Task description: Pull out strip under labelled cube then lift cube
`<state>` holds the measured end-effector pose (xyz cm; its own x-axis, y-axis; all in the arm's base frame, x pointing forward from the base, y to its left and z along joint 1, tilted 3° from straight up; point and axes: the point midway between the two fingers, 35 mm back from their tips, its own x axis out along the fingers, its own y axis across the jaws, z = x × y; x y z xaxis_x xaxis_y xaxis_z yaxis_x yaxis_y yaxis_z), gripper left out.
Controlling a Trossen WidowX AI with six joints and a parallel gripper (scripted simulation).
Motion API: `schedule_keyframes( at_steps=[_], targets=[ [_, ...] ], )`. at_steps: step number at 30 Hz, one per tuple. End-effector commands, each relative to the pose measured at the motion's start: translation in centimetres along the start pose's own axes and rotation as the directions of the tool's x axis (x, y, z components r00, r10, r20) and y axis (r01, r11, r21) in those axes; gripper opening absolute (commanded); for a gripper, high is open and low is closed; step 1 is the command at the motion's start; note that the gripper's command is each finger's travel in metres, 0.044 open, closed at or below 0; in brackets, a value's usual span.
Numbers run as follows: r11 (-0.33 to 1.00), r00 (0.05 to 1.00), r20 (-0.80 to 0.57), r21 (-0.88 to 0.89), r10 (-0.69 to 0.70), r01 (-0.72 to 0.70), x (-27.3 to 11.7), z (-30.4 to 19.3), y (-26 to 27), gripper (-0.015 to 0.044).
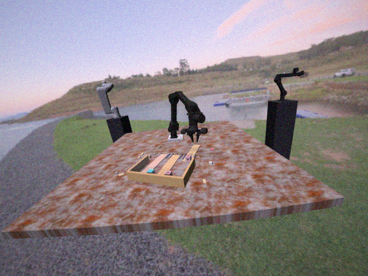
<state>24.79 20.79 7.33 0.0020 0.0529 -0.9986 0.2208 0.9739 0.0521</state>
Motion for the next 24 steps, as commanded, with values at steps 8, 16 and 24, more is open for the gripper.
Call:
schedule_keyframes(
  at_steps=[8,16,24],
  targets=[
    [1.0,1.0,-0.005,0.001,-0.005,0.005,-0.6,4.3,0.2,0.042],
    [1.0,1.0,-0.003,0.0,-0.005,0.005,-1.2,7.4,0.4,0.044],
    [1.0,1.0,0.0,0.0,-0.005,0.005,-1.8,10.6,0.6,0.044]
  ],
)
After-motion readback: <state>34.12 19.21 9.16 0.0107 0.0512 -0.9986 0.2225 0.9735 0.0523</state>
